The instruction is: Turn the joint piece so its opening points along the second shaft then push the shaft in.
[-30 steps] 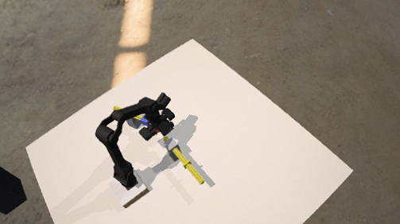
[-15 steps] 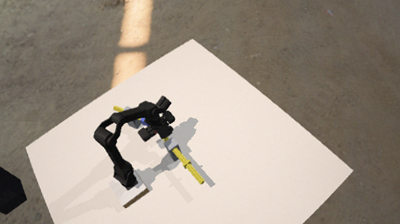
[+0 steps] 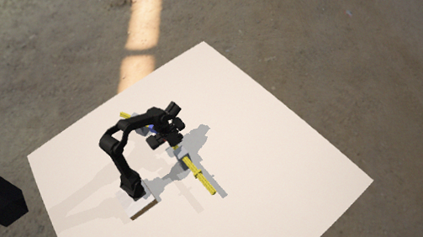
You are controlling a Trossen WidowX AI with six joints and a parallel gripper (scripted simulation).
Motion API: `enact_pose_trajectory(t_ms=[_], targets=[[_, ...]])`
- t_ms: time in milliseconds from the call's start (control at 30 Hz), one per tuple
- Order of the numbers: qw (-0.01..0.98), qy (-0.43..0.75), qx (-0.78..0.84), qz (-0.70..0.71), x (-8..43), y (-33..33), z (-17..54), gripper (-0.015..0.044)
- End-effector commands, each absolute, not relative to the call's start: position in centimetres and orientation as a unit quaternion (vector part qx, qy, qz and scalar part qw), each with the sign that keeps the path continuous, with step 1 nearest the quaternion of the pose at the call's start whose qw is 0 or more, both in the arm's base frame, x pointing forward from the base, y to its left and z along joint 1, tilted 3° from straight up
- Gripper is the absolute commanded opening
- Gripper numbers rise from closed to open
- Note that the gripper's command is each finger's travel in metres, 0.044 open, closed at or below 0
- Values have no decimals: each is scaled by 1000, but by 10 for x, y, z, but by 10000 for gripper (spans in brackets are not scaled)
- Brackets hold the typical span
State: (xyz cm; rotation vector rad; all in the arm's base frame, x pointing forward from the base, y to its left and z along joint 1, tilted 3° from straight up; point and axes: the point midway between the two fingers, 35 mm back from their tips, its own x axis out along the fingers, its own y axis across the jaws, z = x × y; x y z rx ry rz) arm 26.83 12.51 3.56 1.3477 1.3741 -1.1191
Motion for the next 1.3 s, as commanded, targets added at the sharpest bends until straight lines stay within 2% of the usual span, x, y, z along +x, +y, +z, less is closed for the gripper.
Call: enact_pose_trajectory(t_ms=[0, 33, 400, 800, 1267], targets=[[442, 554, 543, -451, 268, 125, 36, 147], [442, 554, 543, -451, 268, 125, 36, 147], [442, 554, 543, -451, 268, 125, 36, 436], [446, 550, 537, -458, 268, 125, 36, 440], [549, 449, 435, -555, 268, 129, 65, 440]])
